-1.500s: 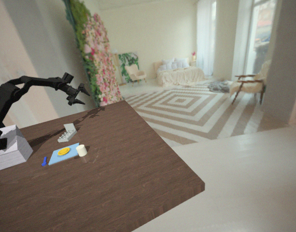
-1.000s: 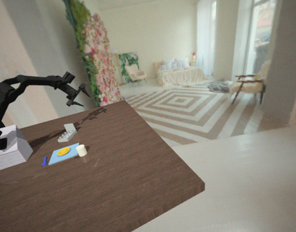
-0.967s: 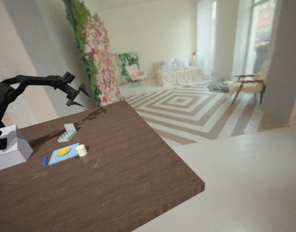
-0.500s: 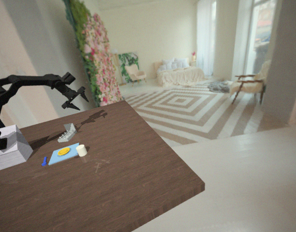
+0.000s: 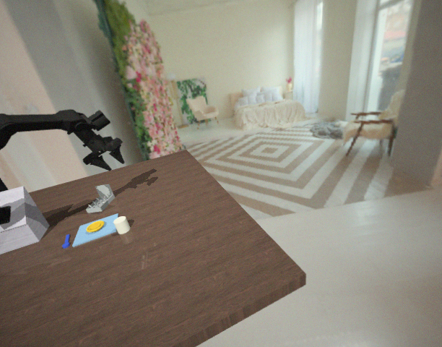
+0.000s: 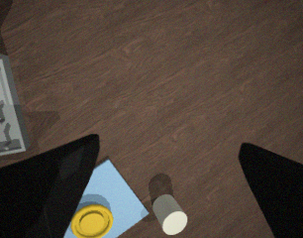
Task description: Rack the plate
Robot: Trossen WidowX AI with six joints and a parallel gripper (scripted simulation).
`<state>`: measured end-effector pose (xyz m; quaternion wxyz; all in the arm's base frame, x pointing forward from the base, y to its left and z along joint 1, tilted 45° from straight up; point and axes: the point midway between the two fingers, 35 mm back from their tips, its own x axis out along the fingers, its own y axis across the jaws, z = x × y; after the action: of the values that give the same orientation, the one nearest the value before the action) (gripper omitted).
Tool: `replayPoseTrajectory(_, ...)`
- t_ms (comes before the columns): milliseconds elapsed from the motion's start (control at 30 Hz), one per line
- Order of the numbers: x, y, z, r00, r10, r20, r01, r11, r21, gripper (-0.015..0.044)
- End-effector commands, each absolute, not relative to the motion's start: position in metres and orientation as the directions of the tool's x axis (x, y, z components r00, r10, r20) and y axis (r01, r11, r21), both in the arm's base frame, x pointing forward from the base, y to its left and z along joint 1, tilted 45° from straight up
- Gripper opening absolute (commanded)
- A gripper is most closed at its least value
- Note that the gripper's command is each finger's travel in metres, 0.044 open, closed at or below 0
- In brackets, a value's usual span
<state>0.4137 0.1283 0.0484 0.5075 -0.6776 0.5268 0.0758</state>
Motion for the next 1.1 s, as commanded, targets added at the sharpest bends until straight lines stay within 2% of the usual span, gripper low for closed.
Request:
replayPoseTrajectory(0,0.402,0.111,0.059,0.383,-0.65,-0.657,-0.742,0.207,-0.638,0.04)
replayPoseTrajectory(567,0.351,0.052,0.104,0.2,-0.69,-0.696,-0.372,0.603,-0.705,0.04)
replayPoseTrajectory(900,0.315,0.021,0.128,0.086,-0.701,-0.708,-0.07,0.704,-0.706,0.04)
replayPoseTrajectory(1067,0.312,0.019,0.13,0.078,-0.702,-0.708,-0.049,0.707,-0.706,0.04)
